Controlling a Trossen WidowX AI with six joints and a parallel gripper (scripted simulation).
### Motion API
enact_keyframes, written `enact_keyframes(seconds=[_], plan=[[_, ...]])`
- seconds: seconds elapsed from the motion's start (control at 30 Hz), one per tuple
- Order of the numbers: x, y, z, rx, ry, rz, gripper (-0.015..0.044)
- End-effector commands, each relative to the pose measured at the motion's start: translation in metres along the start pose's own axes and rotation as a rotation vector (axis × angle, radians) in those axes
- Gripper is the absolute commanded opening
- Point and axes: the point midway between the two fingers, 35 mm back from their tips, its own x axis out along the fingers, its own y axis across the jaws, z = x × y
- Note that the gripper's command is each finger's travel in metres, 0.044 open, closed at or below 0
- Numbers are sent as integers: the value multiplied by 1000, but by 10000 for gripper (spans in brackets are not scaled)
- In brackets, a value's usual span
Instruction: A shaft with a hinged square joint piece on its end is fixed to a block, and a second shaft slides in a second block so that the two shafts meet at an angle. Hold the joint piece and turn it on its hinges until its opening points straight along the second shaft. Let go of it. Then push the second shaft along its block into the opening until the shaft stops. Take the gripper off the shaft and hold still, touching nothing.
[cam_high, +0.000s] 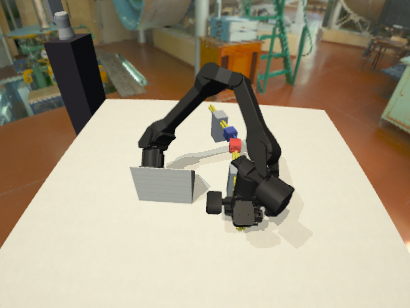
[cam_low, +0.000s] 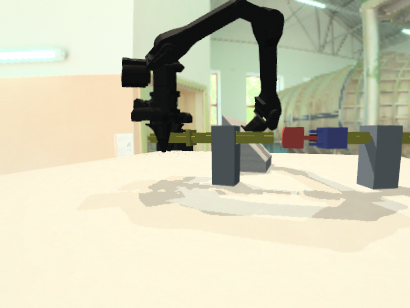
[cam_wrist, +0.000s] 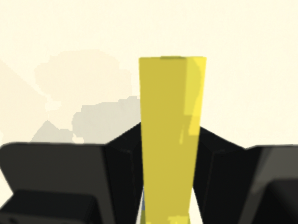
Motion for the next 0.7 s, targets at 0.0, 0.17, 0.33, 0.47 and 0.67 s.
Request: enact_keyframes(seconds=[0.0, 0.17, 0.33, 0.47, 0.67], plan=[[0, 0, -6, 4, 1, 4, 0], [0, 0, -13, 4, 1, 4, 0], [0, 0, -20, 4, 2, 4, 0], [0, 0, -26, 4, 2, 4, 0], [0, 0, -36, 5, 3, 4, 0]])
